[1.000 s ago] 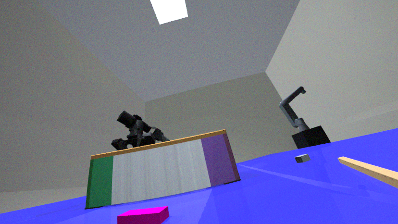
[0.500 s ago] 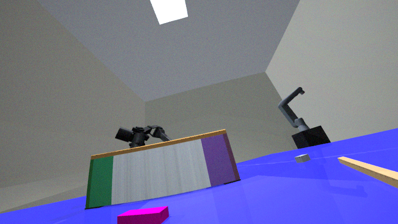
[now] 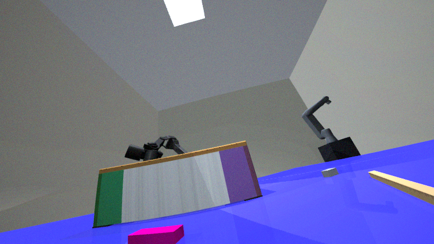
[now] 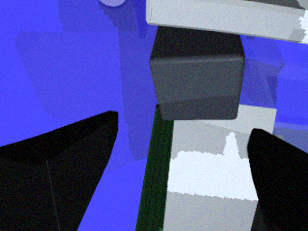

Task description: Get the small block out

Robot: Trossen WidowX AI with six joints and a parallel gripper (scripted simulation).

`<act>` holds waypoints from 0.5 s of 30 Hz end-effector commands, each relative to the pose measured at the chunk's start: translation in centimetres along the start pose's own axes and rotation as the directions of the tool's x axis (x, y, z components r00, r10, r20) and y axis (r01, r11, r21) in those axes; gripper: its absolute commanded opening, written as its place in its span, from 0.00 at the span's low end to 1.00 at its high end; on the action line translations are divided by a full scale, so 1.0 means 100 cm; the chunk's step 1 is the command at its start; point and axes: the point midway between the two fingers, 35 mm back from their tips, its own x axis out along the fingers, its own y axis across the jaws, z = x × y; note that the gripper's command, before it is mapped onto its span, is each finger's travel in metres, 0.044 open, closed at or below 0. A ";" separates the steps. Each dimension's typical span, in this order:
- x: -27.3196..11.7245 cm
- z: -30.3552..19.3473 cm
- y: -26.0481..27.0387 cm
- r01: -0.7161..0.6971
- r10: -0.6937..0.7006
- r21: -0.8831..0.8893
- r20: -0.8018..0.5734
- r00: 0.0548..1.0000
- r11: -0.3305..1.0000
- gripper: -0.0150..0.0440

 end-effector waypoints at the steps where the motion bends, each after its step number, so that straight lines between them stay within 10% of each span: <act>1: 0.006 0.004 -0.003 0.008 -0.008 -0.007 0.003 1.000 1.000 0.74; 15: 0.024 0.014 -0.003 0.004 -0.004 -0.008 0.002 1.000 1.000 0.74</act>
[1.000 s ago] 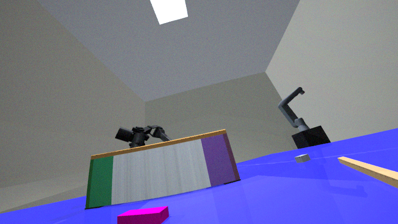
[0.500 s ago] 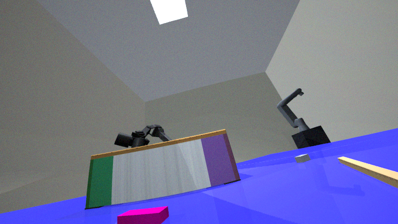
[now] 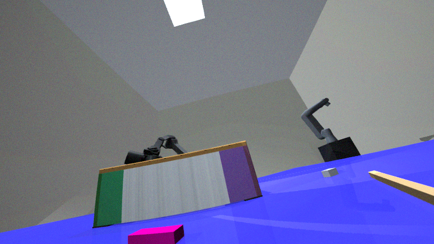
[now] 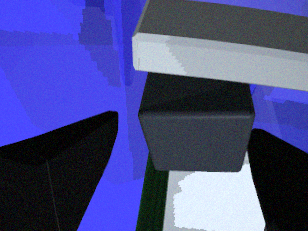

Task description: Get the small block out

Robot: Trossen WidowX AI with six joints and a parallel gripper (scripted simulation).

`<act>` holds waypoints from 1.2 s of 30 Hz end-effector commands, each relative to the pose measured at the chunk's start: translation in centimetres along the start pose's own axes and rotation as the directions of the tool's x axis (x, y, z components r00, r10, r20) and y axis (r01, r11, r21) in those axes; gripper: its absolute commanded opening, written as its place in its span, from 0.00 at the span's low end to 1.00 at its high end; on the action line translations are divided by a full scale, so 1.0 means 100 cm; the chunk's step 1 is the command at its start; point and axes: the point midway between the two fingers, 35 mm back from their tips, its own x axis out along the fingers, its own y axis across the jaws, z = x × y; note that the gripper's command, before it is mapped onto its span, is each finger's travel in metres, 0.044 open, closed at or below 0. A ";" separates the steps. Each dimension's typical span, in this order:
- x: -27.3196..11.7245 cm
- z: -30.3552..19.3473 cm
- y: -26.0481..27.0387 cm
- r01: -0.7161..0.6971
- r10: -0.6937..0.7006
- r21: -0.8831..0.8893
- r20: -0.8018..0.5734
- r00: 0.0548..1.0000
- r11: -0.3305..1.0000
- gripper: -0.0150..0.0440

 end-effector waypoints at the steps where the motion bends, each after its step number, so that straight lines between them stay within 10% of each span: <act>1: 0.003 0.002 -0.003 0.008 -0.008 -0.006 0.001 1.000 1.000 0.69; 14: -0.008 -0.005 -0.003 0.011 -0.011 -0.004 0.001 1.000 1.000 0.25; 28: -0.054 -0.024 -0.002 0.011 -0.011 -0.009 -0.001 1.000 1.000 0.25; 36: -0.058 -0.024 -0.015 0.038 -0.031 -0.327 0.026 0.999 0.944 0.25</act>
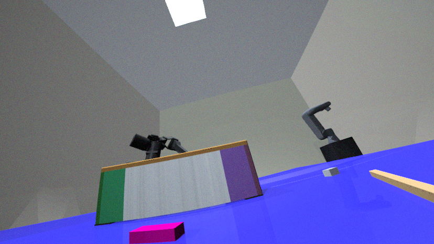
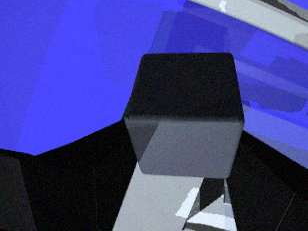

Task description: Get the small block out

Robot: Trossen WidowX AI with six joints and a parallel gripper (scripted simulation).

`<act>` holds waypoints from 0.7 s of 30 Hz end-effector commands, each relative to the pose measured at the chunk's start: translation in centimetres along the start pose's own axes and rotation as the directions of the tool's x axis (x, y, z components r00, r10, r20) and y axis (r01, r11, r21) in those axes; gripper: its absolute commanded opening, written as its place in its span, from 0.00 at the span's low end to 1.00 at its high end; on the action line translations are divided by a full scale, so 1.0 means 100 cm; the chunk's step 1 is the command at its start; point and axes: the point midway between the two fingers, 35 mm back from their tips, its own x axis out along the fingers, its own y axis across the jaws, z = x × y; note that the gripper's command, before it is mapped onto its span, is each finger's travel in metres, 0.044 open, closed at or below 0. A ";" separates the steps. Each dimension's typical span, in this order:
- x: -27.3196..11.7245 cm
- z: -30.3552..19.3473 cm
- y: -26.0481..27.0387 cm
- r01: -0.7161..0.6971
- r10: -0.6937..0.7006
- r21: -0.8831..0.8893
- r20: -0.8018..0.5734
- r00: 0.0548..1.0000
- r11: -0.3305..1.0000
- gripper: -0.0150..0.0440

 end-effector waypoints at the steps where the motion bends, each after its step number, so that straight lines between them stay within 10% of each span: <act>1: -0.003 -0.004 -0.003 0.005 -0.005 -0.138 0.004 1.000 0.990 0.25; 21: -0.016 -0.008 -0.033 0.078 -0.043 -0.859 0.065 0.997 0.506 0.25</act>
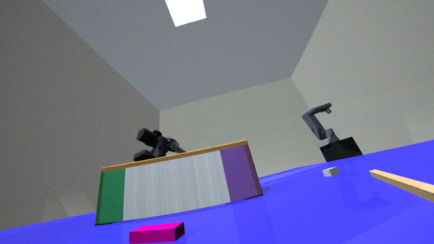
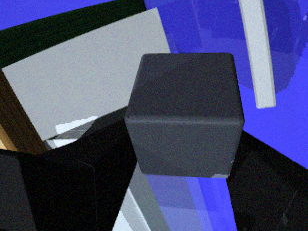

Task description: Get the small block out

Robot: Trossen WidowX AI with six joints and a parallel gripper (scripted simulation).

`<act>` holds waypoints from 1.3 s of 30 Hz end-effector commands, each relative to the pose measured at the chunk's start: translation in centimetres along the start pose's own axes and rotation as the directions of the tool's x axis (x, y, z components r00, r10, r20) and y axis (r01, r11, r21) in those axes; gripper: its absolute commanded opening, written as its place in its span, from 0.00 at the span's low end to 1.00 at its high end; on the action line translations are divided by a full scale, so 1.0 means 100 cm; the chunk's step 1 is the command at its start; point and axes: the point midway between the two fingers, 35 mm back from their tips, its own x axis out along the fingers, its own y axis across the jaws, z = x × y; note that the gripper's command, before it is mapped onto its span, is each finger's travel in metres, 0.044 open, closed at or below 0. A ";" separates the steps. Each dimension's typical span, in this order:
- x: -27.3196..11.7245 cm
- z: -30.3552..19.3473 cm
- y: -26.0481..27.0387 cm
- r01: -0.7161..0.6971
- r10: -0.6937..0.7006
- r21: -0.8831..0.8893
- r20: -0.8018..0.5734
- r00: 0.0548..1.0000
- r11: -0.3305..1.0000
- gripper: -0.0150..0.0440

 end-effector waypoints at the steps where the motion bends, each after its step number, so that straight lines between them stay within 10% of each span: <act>1: -0.003 -0.004 0.000 0.004 -0.003 -0.147 0.005 1.000 0.989 0.25; 22: -0.019 -0.020 -0.014 0.073 -0.043 -0.893 0.060 0.997 0.445 0.25; 39: -0.034 -0.030 -0.023 0.093 -0.040 -0.943 0.111 0.993 -0.319 0.25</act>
